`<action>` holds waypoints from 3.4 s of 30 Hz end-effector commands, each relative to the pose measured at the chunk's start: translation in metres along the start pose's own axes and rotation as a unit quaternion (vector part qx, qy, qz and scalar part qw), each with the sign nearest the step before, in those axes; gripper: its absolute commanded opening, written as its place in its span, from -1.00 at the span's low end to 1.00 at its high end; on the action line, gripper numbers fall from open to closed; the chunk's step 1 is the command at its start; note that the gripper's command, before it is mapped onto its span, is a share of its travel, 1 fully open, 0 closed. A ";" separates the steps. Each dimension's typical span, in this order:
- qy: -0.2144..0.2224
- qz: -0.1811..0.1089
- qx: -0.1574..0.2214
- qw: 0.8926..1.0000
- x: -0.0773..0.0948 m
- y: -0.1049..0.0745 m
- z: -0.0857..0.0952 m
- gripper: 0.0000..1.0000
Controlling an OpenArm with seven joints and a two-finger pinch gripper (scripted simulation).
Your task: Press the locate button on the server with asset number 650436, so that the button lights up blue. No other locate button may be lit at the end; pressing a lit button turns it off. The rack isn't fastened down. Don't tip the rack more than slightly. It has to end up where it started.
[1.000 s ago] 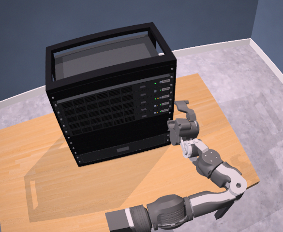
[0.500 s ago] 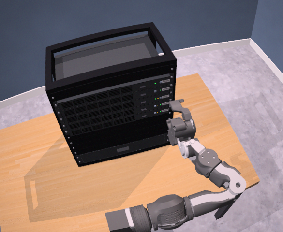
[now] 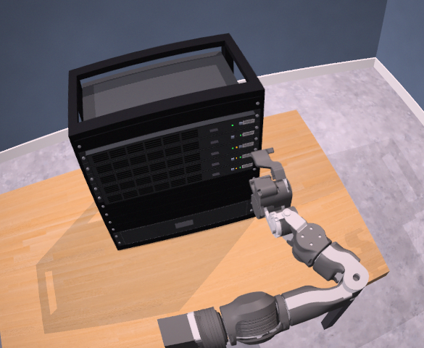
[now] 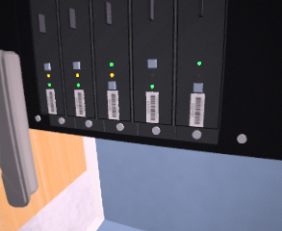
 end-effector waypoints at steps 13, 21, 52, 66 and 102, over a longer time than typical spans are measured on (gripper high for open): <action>0.000 0.000 0.002 1.000 -0.001 0.001 0.002 0.20; 0.000 0.000 0.002 1.000 -0.001 0.002 0.002 0.20; 0.000 0.000 0.002 1.000 -0.001 0.002 0.002 -1.00; 0.000 0.000 0.002 1.000 -0.001 0.002 0.002 -1.00; 0.000 0.000 0.002 1.000 -0.001 0.055 0.002 -1.00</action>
Point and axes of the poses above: the point where the finger pads meet when closed, its own y axis out along the fingers, its own z axis across the jaws, x = y × z, the point moved 2 cm from there along -y, back along the fingers, and after that the axes turned 8 degrees about y, right-handed, at the moved point
